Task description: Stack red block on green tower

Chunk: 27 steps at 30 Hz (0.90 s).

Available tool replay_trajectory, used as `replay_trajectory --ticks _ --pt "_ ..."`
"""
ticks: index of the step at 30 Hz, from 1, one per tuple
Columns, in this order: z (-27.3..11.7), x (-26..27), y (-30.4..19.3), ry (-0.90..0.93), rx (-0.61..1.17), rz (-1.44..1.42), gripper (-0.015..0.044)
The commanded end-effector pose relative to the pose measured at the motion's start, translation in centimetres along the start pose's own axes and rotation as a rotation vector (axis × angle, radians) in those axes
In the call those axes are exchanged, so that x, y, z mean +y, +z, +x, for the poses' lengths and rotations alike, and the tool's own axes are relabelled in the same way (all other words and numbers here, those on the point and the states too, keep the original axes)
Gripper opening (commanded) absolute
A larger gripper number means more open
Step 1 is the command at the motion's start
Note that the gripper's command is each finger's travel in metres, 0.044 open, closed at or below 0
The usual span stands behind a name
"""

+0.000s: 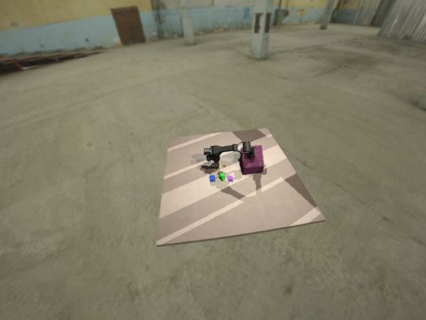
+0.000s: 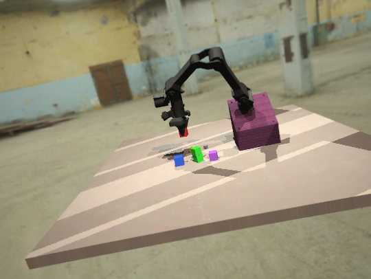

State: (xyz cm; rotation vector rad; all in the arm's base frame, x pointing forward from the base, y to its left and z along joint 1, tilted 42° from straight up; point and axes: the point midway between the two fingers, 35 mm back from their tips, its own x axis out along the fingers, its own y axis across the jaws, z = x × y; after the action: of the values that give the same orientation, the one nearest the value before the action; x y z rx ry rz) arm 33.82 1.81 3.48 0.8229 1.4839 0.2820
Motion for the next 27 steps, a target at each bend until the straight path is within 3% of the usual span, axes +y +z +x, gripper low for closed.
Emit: replay_trajectory --ticks 1,14,27 --pt "0.1 1.5 -1.5 0.01 0.004 0.01 0.0" --pt "0.4 4.7 -5.4 0.029 0.012 0.015 0.0" --pt "4.3 4.8 -5.5 0.03 0.012 0.015 0.0"
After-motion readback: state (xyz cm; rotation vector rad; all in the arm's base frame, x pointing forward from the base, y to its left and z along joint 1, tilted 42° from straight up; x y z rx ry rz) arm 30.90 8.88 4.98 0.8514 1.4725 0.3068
